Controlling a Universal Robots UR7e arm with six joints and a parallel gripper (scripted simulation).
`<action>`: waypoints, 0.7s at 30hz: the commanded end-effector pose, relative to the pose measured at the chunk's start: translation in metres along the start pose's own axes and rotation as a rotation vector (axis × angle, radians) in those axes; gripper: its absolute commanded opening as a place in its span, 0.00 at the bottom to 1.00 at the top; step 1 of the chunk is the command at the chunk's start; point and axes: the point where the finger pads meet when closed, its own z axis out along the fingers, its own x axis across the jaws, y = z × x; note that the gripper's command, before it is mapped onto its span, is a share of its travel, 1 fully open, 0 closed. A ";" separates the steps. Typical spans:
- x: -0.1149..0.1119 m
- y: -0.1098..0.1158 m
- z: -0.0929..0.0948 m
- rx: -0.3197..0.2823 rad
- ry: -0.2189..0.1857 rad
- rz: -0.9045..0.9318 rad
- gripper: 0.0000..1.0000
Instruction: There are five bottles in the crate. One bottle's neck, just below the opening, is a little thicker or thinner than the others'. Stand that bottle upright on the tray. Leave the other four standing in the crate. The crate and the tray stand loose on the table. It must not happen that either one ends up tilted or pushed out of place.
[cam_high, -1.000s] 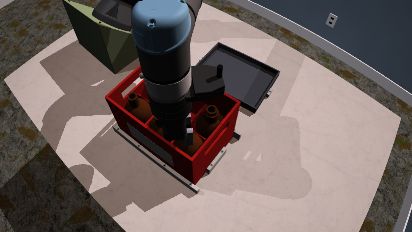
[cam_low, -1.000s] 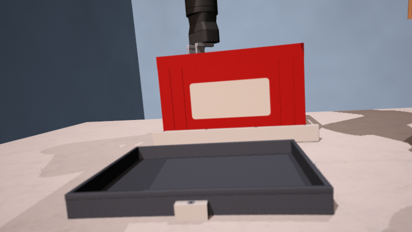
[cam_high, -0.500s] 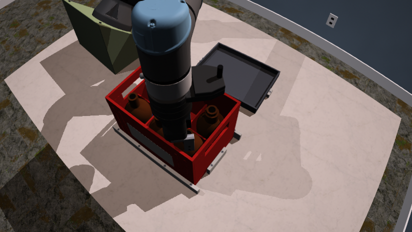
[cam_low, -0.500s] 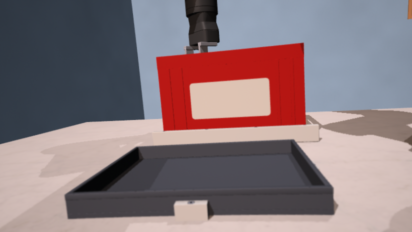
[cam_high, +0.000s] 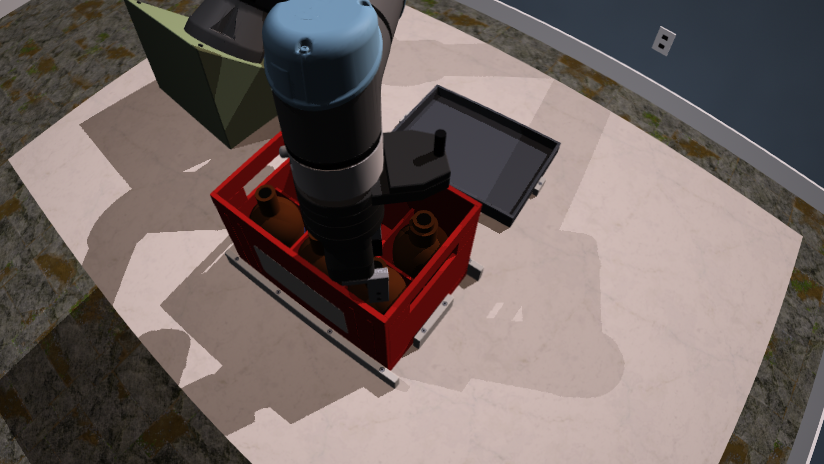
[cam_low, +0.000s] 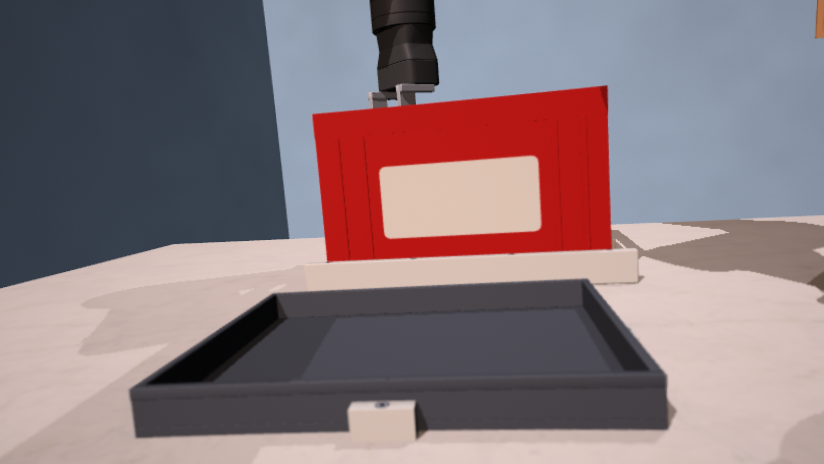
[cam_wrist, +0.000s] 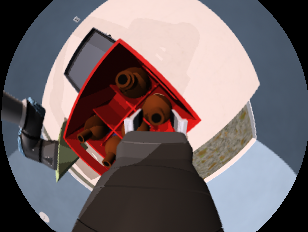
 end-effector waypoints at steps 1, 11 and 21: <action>0.000 0.000 -0.001 0.000 0.002 0.000 1.00; 0.000 0.000 -0.003 0.000 0.002 0.000 1.00; 0.000 0.000 -0.018 0.000 0.002 0.000 1.00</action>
